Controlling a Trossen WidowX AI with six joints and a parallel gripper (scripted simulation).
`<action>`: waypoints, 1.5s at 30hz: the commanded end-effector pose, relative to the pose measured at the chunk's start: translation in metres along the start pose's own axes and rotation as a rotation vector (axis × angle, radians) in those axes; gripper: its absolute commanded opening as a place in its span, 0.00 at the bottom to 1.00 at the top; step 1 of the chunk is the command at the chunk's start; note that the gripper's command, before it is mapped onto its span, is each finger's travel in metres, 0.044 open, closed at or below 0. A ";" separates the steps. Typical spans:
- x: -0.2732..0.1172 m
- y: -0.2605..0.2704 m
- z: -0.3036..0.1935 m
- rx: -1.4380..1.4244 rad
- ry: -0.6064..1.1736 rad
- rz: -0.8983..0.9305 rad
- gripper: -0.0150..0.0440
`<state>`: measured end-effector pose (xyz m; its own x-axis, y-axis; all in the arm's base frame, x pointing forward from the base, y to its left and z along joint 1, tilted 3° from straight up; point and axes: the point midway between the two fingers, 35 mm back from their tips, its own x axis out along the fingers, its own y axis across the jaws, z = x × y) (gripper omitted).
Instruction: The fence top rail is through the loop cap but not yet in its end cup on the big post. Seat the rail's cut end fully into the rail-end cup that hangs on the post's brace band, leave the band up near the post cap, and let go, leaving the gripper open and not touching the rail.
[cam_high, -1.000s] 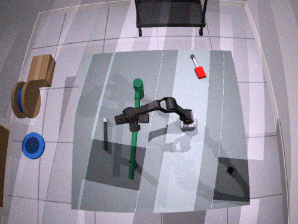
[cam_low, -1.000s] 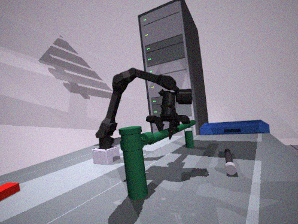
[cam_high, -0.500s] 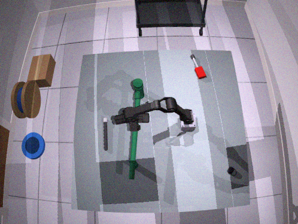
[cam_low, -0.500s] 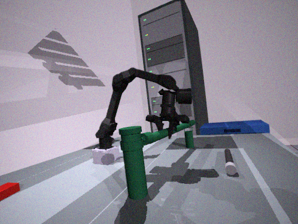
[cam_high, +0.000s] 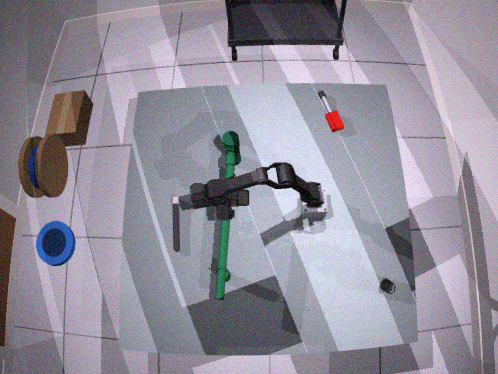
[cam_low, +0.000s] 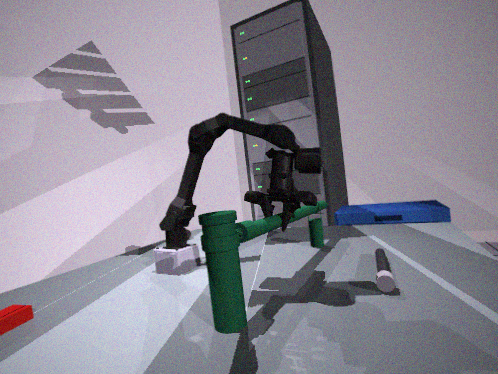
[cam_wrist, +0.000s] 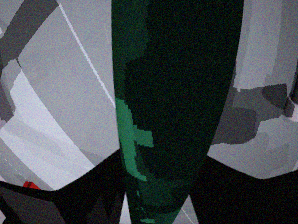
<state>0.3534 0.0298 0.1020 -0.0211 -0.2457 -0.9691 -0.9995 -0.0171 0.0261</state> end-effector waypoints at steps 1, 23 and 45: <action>-0.006 -0.002 0.004 -0.005 -0.003 -0.008 0.25; -0.012 -0.004 0.007 -0.004 -0.002 -0.007 0.25; -0.005 -0.002 -0.009 -0.004 0.004 0.001 0.25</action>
<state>0.3557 0.0249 0.1034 -0.0360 -0.2416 -0.9697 -0.9990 -0.0169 0.0413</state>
